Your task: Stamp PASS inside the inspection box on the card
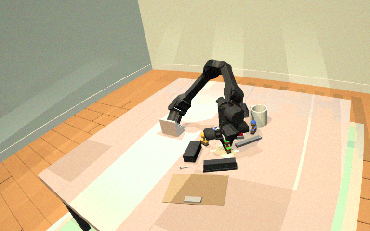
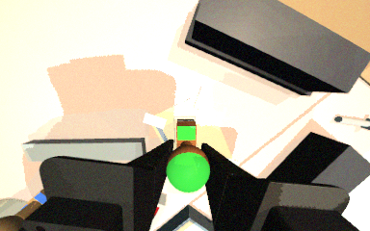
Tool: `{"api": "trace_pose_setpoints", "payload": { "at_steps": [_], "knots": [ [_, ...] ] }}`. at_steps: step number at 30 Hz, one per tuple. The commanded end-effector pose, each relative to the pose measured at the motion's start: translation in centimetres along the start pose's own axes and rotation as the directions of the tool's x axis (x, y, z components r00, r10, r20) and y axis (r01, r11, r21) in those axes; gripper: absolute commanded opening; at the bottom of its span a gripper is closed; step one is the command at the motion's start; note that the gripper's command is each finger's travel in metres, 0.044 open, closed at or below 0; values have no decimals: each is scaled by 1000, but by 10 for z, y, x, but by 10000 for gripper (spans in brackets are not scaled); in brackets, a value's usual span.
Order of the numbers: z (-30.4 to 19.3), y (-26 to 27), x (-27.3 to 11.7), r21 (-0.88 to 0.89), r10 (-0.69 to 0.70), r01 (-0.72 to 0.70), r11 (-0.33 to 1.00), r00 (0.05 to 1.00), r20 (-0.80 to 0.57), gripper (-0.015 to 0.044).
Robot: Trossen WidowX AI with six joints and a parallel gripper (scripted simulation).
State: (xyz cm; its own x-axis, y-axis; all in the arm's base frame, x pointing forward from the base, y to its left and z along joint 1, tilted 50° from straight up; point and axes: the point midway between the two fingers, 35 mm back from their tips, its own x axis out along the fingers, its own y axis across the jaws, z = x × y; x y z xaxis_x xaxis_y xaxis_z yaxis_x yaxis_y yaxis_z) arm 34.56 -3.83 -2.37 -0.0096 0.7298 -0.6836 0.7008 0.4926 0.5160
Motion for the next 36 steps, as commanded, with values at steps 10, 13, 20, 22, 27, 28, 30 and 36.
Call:
{"api": "trace_pose_setpoints", "payload": {
  "at_steps": [10, 13, 20, 22, 27, 28, 30, 36],
  "knots": [
    [-2, 1, 3, 3, 3, -3, 1000, 1000, -5, 0],
    [-2, 1, 3, 3, 3, -3, 1000, 1000, -5, 0],
    [-2, 1, 5, 3, 4, -4, 1000, 1000, -5, 0],
    [-2, 1, 5, 3, 4, -4, 1000, 1000, -5, 0],
    [-2, 1, 6, 3, 4, -4, 1000, 1000, -5, 0],
    [-2, 1, 7, 3, 4, -4, 1000, 1000, -5, 0],
    [-2, 1, 7, 3, 4, -4, 1000, 1000, -5, 0],
    [-2, 1, 7, 3, 4, -4, 1000, 1000, -5, 0]
  ]
}}
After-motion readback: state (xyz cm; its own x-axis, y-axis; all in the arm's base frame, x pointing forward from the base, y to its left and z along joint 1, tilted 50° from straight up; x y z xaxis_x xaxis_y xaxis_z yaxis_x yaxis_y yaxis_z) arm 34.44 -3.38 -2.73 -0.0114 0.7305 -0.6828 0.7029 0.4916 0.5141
